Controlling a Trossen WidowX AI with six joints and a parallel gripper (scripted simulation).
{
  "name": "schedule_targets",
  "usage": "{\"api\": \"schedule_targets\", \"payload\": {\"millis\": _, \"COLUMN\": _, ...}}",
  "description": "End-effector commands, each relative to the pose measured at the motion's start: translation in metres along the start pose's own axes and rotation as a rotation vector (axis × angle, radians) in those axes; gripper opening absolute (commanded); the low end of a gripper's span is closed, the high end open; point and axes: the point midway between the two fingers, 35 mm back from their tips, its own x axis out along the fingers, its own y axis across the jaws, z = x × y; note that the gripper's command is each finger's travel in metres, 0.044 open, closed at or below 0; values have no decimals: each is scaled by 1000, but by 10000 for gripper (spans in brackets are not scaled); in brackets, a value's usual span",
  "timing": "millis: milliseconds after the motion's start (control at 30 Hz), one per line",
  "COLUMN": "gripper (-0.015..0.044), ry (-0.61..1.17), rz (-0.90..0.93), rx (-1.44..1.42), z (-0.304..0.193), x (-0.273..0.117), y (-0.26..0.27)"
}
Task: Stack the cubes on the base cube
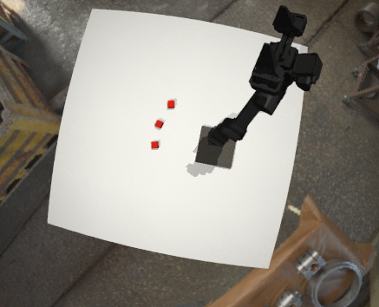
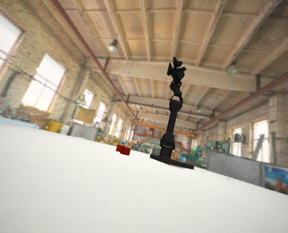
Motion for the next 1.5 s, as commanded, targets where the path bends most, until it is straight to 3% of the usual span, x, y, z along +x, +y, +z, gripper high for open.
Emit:
{"api": "schedule_targets", "payload": {"millis": 0, "gripper": 374, "ry": -2, "rz": 1, "rx": 3, "z": 0, "x": 0, "y": 0}}
{"api": "schedule_targets", "payload": {"millis": 133, "gripper": 269, "ry": -41, "rz": 0, "rx": 48, "z": -4, "x": 1, "y": -6}}
{"api": "schedule_targets", "payload": {"millis": 167, "gripper": 265, "ry": -49, "rz": -11, "rx": 53, "z": -6, "x": 1, "y": -11}}
{"api": "schedule_targets", "payload": {"millis": 800, "gripper": 265, "ry": -19, "rz": -337, "rx": 47, "z": -71, "x": -12, "y": -119}}
{"api": "schedule_targets", "payload": {"millis": 1467, "gripper": 265, "ry": 303, "rz": -596, "rx": 13, "z": -211, "x": -43, "y": -181}}
